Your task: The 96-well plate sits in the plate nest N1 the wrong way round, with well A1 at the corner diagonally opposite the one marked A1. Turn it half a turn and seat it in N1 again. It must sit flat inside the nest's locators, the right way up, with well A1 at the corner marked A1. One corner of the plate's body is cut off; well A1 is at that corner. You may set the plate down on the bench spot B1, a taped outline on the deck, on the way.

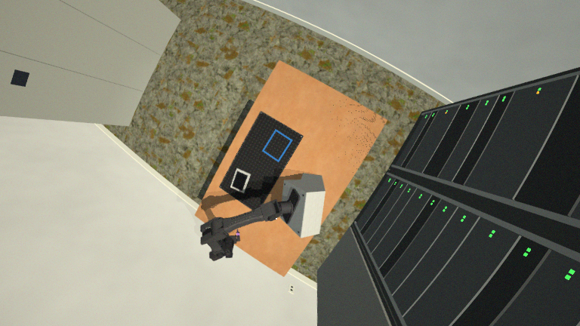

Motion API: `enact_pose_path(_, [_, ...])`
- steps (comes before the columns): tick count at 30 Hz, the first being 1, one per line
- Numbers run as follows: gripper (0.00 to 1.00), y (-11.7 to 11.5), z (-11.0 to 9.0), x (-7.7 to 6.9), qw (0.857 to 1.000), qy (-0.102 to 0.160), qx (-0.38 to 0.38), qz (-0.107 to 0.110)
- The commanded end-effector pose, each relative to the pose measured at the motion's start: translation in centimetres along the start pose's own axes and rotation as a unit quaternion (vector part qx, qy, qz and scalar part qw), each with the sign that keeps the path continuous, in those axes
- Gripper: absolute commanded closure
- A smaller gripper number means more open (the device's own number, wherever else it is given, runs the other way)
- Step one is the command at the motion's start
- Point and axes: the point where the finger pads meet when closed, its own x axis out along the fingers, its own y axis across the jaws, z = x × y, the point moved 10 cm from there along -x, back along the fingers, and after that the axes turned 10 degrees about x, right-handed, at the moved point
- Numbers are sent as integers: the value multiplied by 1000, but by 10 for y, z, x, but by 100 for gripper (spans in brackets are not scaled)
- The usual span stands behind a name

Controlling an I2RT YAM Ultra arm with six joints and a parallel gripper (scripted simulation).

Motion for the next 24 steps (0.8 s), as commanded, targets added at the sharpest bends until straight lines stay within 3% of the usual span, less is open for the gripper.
enact_pose_path(1, [0,-17,-11,4,1000,-13,19,19])
enact_pose_path(2, [0,-8,-16,9,1000,-9,1,25])
enact_pose_path(3, [0,-11,-18,13,1000,-13,12,20])
enact_pose_path(5, [0,-29,-23,17,999,-15,34,38])
enact_pose_path(6, [0,-15,-30,24,999,-8,17,48])
enact_pose_path(10, [0,-19,-35,31,999,-13,21,41])
enact_pose_path(11, [0,-20,-30,34,998,-15,26,60])
enact_pose_path(12, [0,-33,-40,37,997,-15,41,60])
enact_pose_path(13, [0,-24,-48,41,997,-9,30,67])
enact_pose_path(19, [0,-28,-69,61,998,-13,32,61])
enact_pose_path(21, [0,-45,-76,65,996,-18,50,75])
enact_pose_path(22, [0,-33,-82,71,996,-15,44,80])
enact_pose_path(24, [0,-34,-90,76,996,-15,44,80])
